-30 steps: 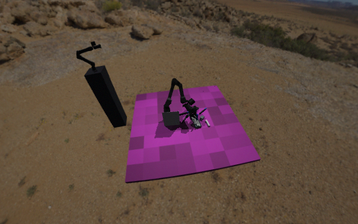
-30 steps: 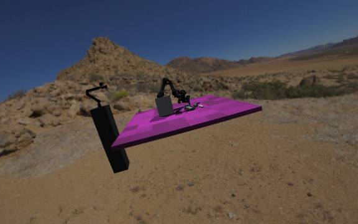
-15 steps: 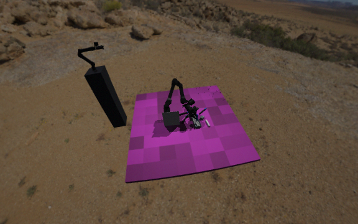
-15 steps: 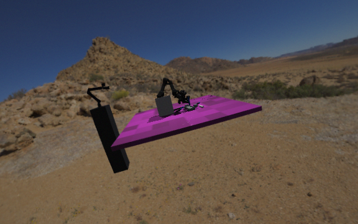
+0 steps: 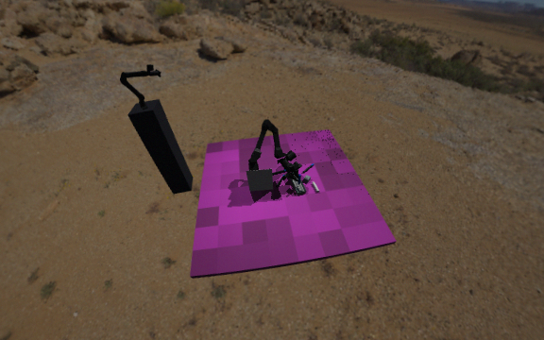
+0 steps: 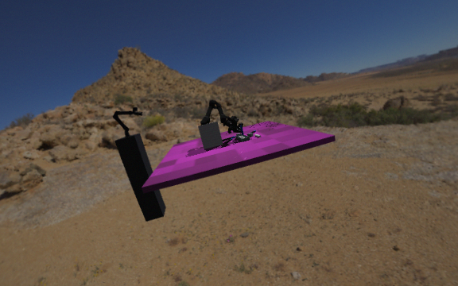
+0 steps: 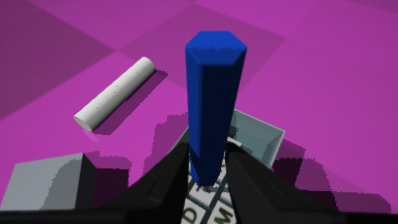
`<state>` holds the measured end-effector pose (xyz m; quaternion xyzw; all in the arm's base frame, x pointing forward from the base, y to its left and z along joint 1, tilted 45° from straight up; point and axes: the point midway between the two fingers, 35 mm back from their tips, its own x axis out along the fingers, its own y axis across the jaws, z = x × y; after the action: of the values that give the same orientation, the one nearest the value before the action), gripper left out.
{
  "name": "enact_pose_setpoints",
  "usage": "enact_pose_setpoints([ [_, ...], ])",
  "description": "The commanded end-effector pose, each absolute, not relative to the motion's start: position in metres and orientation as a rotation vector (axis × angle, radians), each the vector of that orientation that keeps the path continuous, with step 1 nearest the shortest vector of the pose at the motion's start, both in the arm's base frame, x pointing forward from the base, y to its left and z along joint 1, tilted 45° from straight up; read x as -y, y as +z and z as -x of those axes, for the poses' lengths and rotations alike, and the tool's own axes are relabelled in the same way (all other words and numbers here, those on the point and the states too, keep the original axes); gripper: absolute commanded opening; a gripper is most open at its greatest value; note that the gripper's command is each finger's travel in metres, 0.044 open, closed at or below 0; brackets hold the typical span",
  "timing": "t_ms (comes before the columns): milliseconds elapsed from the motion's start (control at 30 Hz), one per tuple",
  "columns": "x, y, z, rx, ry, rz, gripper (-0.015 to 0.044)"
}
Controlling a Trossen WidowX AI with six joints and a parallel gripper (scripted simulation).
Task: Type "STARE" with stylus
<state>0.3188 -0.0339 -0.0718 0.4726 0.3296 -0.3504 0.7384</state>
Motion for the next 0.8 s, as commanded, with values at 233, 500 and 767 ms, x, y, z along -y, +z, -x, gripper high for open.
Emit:
enact_pose_setpoints([
  [233, 0.032, -0.074, -0.321, -0.717, -0.770, -1.040, 0.0081],
  [500, 0.034, -0.072, -0.321, -0.717, -0.771, -1.040, 0.0081],
  [767, 0.054, -0.052, -0.318, -0.716, -0.771, -1.039, 0.0081],
])
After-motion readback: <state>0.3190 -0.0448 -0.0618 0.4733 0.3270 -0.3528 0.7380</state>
